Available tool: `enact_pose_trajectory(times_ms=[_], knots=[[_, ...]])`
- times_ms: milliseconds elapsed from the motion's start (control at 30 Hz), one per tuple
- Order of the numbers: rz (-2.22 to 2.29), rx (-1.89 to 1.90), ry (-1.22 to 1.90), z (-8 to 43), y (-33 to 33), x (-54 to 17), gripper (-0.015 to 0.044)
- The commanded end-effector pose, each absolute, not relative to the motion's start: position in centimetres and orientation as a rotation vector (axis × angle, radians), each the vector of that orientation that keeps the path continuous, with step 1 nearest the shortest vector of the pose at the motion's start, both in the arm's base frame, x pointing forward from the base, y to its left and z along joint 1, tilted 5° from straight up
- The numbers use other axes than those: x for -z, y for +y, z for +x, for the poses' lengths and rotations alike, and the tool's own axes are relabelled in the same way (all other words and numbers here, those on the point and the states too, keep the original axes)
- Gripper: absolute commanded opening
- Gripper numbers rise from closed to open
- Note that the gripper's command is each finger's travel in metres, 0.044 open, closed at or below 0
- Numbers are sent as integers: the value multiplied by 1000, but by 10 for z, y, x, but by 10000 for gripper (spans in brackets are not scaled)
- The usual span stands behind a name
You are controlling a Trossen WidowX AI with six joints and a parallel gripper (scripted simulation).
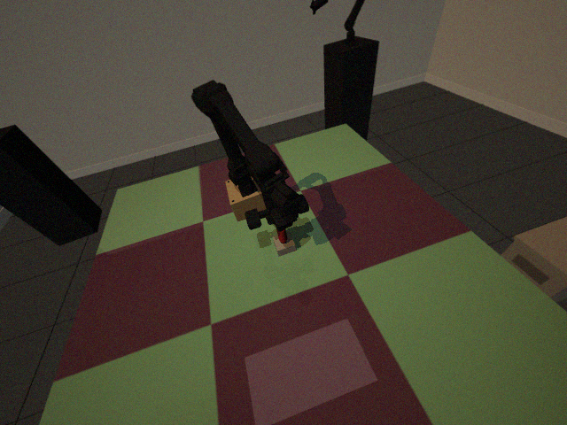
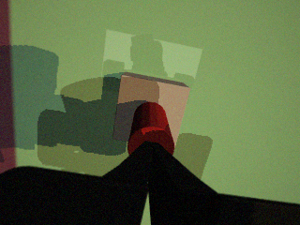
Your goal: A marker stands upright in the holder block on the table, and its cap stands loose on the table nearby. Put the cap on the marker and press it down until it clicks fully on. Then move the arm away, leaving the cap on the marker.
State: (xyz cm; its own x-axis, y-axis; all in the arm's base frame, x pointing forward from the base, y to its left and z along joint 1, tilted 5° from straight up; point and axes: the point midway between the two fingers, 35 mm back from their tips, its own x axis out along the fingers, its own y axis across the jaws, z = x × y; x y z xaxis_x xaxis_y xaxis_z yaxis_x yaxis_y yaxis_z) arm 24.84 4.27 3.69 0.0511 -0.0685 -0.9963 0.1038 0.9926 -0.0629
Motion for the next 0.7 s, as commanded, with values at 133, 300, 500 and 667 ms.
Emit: enact_pose_trajectory(times_ms=[133, 300, 500, 667], knots=[[30, 130, 1509, 250, 43, -40, 0], [29, 130, 1512, 248, 49, -105, 0], [29, 130, 1513, 244, 49, -127, 0], [29, 130, 1513, 244, 49, -127, 131]])
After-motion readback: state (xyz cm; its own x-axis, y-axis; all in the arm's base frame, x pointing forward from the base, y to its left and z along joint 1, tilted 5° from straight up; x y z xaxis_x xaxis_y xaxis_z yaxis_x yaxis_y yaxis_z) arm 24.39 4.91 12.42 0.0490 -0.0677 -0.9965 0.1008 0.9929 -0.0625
